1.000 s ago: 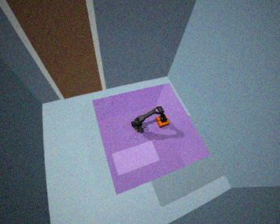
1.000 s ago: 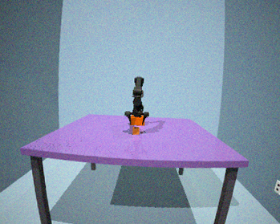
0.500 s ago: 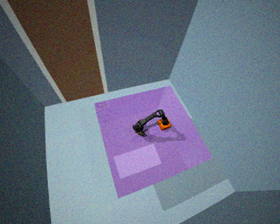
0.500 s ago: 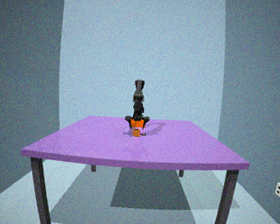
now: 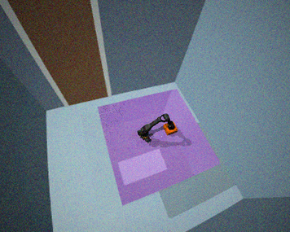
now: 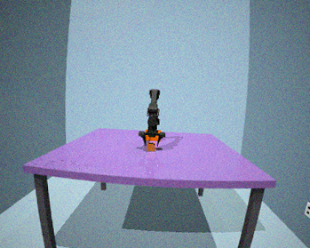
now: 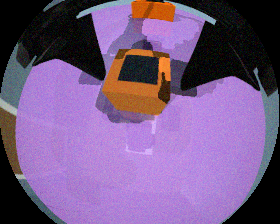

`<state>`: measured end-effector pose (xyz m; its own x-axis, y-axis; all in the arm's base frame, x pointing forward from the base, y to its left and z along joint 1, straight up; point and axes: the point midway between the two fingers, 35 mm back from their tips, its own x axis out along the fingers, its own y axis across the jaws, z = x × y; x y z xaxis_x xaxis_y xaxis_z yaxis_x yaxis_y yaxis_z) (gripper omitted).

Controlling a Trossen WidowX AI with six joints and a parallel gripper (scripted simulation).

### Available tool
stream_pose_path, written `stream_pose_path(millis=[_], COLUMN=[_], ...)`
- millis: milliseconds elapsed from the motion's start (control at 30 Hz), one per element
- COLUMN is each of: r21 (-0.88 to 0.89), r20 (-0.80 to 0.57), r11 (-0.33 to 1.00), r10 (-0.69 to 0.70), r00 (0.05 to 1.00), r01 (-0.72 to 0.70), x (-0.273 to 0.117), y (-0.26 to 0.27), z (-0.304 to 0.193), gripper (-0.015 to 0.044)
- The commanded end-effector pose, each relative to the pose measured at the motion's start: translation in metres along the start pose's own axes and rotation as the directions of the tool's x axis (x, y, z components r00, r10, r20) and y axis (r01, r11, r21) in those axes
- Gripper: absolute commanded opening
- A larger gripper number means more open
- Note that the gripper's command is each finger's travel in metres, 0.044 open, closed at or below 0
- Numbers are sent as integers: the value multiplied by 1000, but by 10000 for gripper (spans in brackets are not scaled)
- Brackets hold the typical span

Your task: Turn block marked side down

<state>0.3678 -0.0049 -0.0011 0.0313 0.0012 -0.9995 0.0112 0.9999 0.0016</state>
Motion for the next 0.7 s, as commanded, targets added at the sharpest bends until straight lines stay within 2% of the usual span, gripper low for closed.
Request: stream_pose_path(millis=[0,100,667], r21=[3,3,3], r20=[0,0,0], r11=[1000,1000,1000], r10=[-5,-5,-5], r00=[1000,1000,1000], r01=[5,5,5], x=[2,2,2], y=[-1,-1,-1], z=[0,0,0], gripper=[309,230,117])
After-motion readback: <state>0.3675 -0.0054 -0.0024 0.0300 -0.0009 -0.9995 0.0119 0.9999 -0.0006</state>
